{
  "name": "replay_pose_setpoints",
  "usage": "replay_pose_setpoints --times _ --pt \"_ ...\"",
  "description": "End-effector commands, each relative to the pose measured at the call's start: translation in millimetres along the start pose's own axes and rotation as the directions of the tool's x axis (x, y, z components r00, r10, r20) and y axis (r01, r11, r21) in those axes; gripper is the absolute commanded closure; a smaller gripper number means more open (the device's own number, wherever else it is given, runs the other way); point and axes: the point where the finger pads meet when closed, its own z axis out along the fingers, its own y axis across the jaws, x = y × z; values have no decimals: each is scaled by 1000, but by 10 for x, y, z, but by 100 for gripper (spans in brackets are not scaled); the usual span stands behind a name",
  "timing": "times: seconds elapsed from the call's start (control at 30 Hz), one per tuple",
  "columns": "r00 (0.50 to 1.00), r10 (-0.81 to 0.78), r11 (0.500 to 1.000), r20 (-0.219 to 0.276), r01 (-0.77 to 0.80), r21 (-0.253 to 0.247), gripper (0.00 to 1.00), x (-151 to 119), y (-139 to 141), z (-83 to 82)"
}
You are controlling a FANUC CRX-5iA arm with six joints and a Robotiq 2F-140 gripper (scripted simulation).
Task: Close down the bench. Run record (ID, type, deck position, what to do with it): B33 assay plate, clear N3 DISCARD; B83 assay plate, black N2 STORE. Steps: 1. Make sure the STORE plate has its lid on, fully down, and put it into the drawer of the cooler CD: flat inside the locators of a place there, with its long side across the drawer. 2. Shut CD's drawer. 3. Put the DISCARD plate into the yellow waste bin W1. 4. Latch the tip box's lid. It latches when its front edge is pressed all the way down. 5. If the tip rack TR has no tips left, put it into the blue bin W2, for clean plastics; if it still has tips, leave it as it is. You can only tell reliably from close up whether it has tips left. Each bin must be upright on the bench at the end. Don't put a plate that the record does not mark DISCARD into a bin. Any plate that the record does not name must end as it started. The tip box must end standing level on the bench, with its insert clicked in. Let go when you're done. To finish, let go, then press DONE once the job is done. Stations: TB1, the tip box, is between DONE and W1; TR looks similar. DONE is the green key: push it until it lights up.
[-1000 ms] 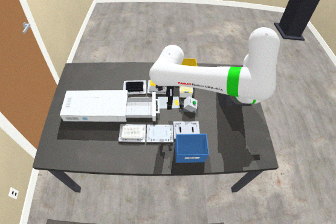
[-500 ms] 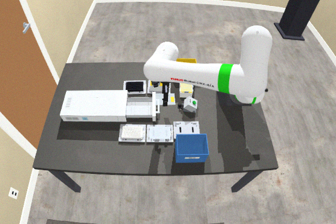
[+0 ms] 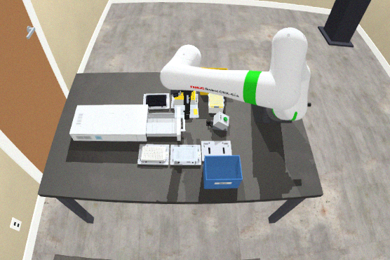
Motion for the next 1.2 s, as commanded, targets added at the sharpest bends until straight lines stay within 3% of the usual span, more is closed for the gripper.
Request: replay_pose_setpoints --times 0.0,1.17 --pt "1000 0 1000 -1 0 0 90 86 90 -7" --pt "1000 0 1000 -1 0 -1 90 646 698 -9"
